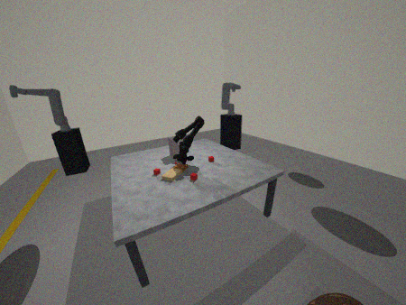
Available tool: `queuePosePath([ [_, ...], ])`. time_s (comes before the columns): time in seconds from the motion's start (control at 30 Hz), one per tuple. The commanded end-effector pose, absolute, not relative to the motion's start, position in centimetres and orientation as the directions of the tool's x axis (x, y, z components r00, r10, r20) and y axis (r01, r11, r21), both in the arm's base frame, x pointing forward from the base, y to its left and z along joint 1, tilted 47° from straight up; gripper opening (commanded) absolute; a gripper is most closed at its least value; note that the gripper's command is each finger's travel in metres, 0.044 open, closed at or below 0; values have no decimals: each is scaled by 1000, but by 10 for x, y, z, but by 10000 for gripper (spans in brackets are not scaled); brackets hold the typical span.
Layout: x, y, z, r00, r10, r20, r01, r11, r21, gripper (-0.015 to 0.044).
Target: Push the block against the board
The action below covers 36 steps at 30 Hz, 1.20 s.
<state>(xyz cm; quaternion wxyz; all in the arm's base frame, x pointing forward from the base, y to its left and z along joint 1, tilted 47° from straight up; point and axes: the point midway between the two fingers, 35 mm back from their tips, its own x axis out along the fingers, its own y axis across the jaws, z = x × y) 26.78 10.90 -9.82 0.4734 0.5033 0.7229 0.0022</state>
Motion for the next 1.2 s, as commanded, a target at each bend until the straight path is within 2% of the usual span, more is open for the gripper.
queuePosePath([
  [0.0,274,105,-102,-41,728,-684,724,493,482,0],
  [1.17,241,127,-77,-43,729,-683,726,493,481,0],
])
